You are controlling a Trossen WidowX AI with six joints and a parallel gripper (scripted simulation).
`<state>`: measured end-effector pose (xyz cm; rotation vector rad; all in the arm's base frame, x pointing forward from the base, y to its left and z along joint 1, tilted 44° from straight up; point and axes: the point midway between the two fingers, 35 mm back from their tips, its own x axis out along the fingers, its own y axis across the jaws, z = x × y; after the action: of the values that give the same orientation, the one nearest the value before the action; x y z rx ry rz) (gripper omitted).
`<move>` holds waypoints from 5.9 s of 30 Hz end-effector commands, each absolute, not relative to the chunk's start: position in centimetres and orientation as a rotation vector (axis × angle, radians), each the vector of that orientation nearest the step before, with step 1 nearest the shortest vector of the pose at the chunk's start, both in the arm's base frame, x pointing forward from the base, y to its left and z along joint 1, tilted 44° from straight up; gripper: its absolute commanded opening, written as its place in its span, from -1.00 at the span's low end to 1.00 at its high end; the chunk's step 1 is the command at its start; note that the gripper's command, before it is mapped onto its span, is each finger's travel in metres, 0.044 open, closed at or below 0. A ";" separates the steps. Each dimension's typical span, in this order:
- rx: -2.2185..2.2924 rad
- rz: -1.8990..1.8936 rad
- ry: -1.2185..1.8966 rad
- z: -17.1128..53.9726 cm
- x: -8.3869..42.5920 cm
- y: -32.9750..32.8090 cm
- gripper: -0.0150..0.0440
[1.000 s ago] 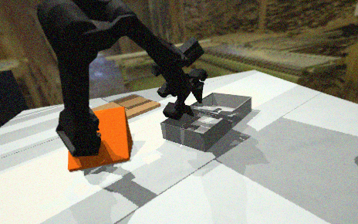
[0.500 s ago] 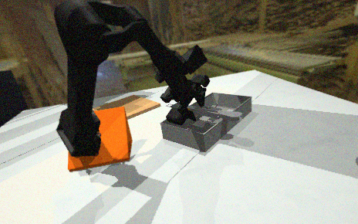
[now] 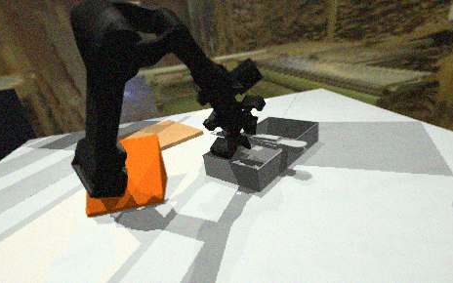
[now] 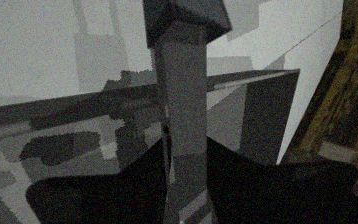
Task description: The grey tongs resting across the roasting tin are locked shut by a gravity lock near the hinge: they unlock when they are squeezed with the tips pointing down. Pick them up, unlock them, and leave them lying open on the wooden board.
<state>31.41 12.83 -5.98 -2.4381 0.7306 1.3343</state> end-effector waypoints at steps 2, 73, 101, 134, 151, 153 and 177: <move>-2.438 1.333 0.730 -5.9 31.4 12.9 -0.26; -2.333 1.510 1.433 -1.2 30.5 18.4 -1.00; -2.055 1.091 1.547 -5.1 24.2 27.4 -1.00; -1.642 0.494 1.594 -9.9 11.0 34.9 -1.00; -1.356 0.165 1.503 -12.2 0.7 36.0 -1.00; -1.324 0.133 1.490 -12.4 -0.5 36.0 -1.00; -1.165 0.017 1.374 -13.6 -5.7 35.4 -1.00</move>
<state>-5.52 35.32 -13.72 -1.1682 1.4052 -0.0023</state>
